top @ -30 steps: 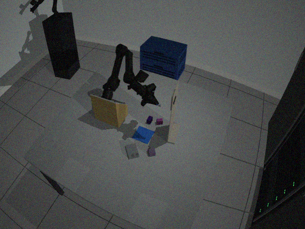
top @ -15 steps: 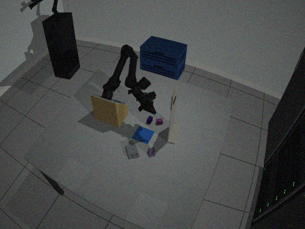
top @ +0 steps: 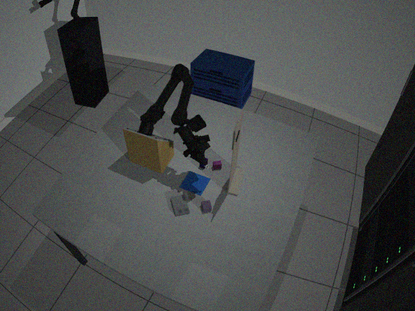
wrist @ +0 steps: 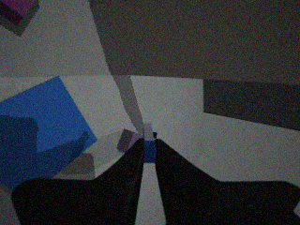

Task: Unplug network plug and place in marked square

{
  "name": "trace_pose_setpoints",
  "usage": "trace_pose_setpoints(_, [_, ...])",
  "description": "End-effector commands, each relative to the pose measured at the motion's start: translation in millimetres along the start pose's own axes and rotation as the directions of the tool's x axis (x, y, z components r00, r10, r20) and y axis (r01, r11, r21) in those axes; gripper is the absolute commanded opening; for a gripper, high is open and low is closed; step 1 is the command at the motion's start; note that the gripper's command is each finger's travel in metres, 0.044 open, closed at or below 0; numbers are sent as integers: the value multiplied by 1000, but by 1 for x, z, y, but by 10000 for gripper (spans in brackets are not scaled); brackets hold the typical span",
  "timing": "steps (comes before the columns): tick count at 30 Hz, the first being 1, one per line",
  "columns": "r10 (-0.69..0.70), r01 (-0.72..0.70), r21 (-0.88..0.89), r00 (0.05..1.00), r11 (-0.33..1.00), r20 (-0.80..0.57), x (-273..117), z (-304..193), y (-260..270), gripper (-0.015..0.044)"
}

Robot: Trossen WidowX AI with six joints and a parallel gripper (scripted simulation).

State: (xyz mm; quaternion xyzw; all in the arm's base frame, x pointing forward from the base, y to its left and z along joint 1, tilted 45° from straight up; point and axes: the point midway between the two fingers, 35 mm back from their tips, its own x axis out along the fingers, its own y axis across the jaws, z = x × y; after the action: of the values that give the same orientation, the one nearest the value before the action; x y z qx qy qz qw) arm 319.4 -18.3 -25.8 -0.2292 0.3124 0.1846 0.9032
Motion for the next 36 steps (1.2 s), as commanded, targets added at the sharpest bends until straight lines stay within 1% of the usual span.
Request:
trace_pose_setpoints(1, [63,-62,11,998,998,-24,8,-7,18,0])
trace_pose_setpoints(14, [216,-212,42,971,976,-107,22,-33,66,0])
trace_pose_setpoints(36, [219,-215,43,969,976,-111,35,-34,78,0])
